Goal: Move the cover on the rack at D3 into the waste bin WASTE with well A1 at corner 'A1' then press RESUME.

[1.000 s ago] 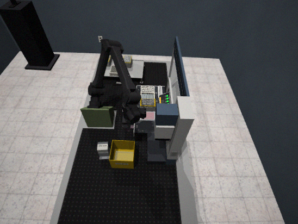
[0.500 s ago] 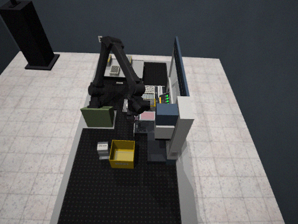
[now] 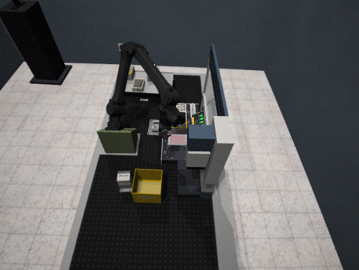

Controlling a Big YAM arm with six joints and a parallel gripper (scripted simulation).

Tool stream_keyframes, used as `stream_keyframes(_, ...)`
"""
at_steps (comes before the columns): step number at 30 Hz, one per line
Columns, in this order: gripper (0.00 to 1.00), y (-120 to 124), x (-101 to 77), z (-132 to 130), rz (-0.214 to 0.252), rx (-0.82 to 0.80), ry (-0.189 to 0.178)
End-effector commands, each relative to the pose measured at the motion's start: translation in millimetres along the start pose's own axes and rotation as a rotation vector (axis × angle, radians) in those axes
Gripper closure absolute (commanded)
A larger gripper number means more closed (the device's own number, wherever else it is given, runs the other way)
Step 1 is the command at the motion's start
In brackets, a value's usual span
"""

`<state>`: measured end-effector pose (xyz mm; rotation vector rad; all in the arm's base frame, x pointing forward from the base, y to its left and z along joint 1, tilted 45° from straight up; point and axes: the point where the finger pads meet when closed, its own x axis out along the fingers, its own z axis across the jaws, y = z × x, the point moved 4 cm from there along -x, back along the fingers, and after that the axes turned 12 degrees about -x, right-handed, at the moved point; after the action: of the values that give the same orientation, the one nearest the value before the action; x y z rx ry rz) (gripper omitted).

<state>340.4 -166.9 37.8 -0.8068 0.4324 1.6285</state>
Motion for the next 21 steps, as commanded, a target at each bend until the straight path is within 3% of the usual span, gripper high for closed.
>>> stream_keyframes(1,0.0,-18.4,-6.6,16.8,-0.001,0.006,0.015)
stream_keyframes(11,0.0,-39.5,-4.1,49.4,0.001,0.01,0.009)
stream_keyframes(21,0.0,-79.7,-16.9,92.3,-0.022,-0.018,0.036)
